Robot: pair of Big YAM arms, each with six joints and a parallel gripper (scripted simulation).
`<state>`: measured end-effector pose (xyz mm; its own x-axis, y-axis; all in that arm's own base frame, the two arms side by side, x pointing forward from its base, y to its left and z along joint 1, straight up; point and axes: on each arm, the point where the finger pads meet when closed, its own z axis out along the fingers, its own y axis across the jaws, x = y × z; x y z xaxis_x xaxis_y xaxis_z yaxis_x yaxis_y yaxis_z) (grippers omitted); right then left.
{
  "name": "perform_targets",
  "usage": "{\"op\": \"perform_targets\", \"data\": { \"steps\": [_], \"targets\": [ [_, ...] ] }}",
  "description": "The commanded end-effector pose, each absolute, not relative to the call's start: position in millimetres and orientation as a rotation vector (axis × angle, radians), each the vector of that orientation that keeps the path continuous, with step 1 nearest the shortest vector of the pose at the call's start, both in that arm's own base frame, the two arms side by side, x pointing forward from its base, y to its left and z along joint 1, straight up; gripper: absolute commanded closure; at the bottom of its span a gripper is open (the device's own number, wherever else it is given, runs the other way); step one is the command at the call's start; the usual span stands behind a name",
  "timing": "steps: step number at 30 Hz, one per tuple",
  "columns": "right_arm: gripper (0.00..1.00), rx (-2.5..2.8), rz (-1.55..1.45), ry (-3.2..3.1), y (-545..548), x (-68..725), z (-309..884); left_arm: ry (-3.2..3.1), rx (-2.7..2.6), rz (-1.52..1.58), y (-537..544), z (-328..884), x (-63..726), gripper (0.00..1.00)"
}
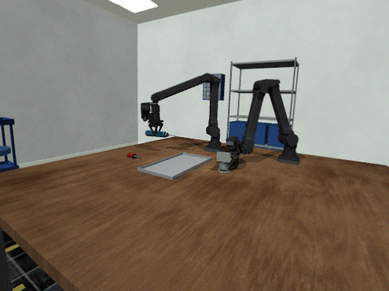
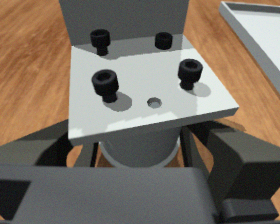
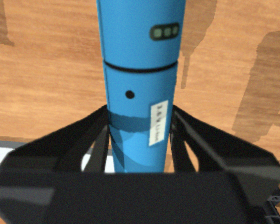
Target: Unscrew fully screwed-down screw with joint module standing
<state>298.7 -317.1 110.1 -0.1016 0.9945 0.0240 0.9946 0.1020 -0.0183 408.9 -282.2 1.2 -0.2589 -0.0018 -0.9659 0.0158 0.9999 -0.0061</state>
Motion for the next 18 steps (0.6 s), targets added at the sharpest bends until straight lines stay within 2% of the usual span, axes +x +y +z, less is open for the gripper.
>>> {"op": "perform_targets", "data": {
  "steps": [1,18],
  "targets": [
    [0.58,-2.165,0.012,-2.388,-344,317,162,1.814,0.004,-0.032,-288,8,413,0.41],
    [0.58,-2.165,0.012,-2.388,-344,316,178,1.814,0.004,-0.032,-288,8,413,0.41]
  ]
}}
